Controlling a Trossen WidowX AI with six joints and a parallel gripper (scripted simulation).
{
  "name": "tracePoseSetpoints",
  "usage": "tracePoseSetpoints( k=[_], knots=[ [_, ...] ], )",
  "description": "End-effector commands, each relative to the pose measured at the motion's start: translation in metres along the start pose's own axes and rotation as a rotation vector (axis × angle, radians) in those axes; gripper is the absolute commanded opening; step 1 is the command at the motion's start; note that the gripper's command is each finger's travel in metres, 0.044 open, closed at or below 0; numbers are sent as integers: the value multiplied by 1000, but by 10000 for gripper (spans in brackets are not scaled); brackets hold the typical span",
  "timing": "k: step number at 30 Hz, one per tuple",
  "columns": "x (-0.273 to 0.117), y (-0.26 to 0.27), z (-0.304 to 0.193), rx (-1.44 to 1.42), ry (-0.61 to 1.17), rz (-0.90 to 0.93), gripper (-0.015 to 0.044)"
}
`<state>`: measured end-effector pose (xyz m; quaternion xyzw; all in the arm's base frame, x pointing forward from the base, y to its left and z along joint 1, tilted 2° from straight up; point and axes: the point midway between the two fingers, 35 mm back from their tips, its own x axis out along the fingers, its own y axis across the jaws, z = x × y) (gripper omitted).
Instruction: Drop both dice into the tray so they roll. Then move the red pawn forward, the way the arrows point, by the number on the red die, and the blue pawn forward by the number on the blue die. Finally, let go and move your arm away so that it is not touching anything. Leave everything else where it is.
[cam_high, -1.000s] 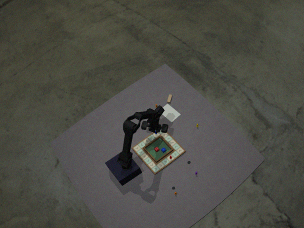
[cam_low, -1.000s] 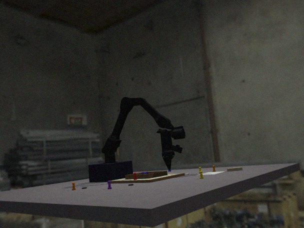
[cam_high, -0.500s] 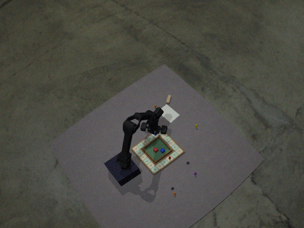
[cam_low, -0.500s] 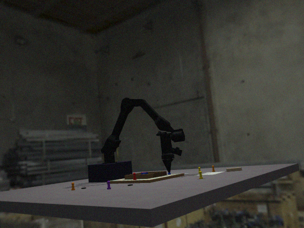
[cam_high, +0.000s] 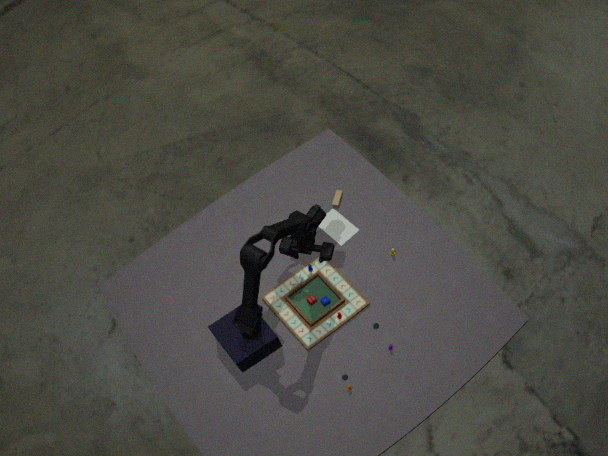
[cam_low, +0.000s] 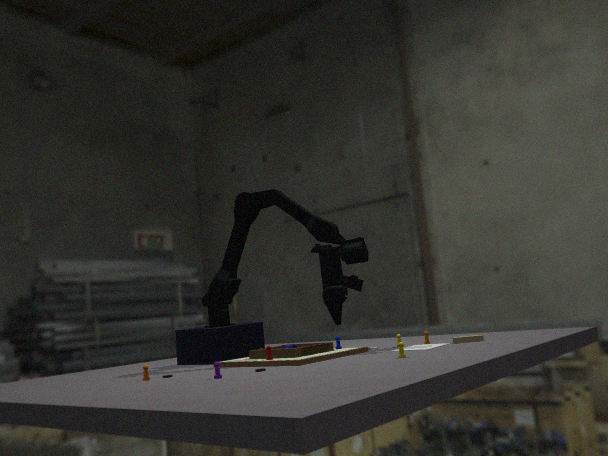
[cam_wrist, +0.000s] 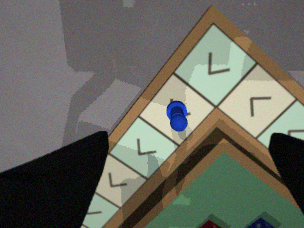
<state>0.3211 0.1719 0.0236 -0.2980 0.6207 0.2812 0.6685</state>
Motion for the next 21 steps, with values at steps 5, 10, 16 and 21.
tracePoseSetpoints(
  k=[5, 10, 16, 21],
  knots=[
    [-43, -8, -64, 207, 25, 0, 440],
    [-70, -5, -124, 397, 29, -3, 440],
    [-76, -4, -135, 436, 22, -8, 440],
    [-76, -4, -135, 436, 22, -8, 440]
  ],
)
